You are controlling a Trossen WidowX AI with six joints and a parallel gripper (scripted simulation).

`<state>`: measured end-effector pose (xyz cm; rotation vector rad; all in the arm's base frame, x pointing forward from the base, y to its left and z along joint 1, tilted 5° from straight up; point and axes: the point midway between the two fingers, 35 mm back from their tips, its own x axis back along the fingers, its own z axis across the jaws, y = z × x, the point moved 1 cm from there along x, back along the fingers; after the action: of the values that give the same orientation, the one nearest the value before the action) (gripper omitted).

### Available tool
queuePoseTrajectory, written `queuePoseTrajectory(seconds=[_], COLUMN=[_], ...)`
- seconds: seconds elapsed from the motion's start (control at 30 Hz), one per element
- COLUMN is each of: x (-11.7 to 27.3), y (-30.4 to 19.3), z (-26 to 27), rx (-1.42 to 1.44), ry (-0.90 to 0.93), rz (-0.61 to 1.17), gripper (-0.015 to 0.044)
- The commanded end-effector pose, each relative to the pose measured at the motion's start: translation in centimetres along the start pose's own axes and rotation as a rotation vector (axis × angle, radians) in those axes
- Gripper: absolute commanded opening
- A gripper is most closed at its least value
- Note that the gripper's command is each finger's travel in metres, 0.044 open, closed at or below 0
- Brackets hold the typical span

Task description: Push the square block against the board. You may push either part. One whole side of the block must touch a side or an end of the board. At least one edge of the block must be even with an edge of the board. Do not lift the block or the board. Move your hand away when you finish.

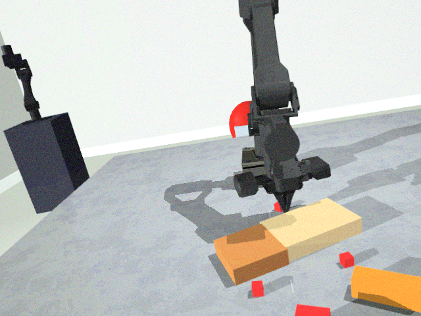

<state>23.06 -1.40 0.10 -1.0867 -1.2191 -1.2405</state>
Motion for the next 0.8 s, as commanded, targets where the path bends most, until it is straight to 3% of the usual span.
queuePoseTrajectory(seconds=[0.0, 0.77], x=[-0.6, -0.6], y=[0.2, 1.7], z=[-0.1, -0.1], rx=[-0.003, -0.003], ry=[-0.005, -0.005], rz=[-0.011, -0.012], gripper=[0.0, 0.0])
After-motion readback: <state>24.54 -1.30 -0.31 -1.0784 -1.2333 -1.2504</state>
